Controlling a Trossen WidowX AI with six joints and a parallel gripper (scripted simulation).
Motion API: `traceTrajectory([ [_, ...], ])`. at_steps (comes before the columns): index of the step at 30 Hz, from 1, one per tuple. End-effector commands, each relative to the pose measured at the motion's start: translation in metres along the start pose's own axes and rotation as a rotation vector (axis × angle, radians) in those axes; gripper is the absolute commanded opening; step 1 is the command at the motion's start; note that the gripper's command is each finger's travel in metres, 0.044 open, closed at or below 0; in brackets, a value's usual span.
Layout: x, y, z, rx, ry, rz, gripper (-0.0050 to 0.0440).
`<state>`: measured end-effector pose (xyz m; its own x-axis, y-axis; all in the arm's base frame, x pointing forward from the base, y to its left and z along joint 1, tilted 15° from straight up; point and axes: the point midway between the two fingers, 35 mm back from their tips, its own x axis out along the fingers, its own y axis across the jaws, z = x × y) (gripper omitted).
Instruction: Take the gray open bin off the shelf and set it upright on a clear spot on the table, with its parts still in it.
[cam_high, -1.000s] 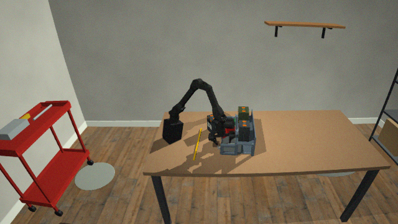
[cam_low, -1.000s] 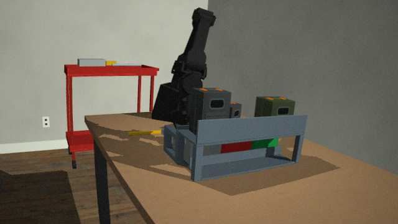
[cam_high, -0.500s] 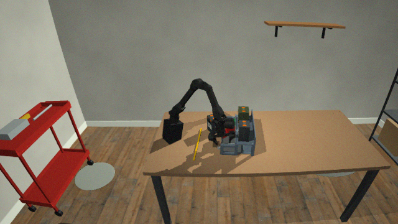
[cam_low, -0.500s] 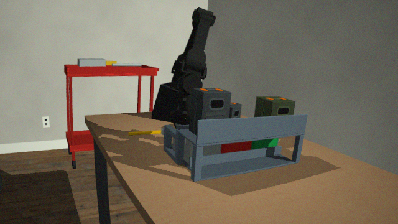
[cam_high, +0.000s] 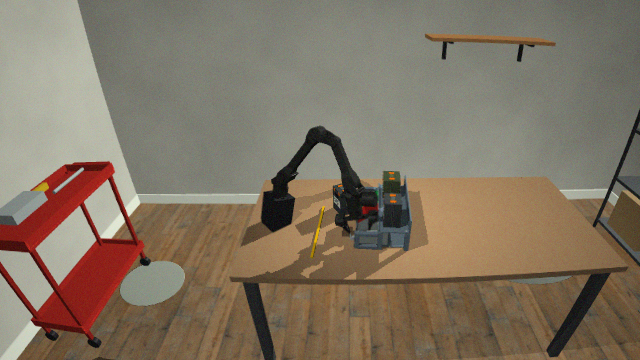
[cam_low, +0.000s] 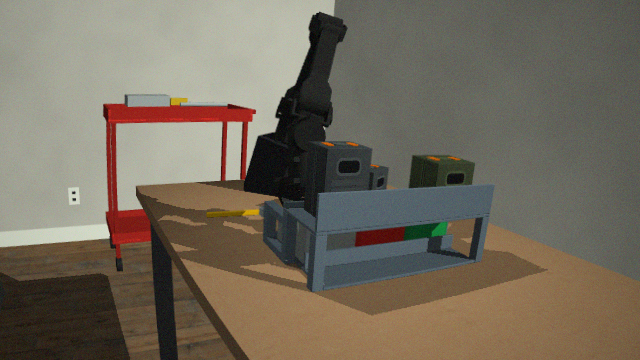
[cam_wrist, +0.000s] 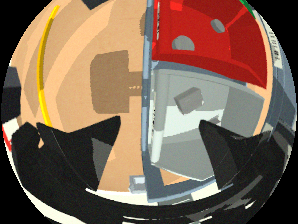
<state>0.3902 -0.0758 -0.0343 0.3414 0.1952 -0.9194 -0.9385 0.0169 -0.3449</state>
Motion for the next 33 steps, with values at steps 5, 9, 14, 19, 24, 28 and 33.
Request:
traceTrajectory([
  [5,-0.0074,-0.008,-0.0003,-0.007,0.007,-0.025,0.0425],
  [9,-0.0085,-0.0088,-0.0006,-0.004,0.009,-0.026,0.0425],
  [14,-0.0085,-0.0088,-0.0006,-0.004,0.009,-0.026,0.0425],
  [19,-0.0085,-0.0088,-0.0006,-0.004,0.009,-0.026,0.0425],
  [24,-0.0076,-0.0082,-0.0003,-0.007,0.007,-0.025,0.0],
  [28,-0.0076,-0.0082,-0.0003,-0.007,0.007,-0.025,0.0],
  [33,-0.0076,-0.0082,-0.0003,-0.007,0.007,-0.025,0.0],
])
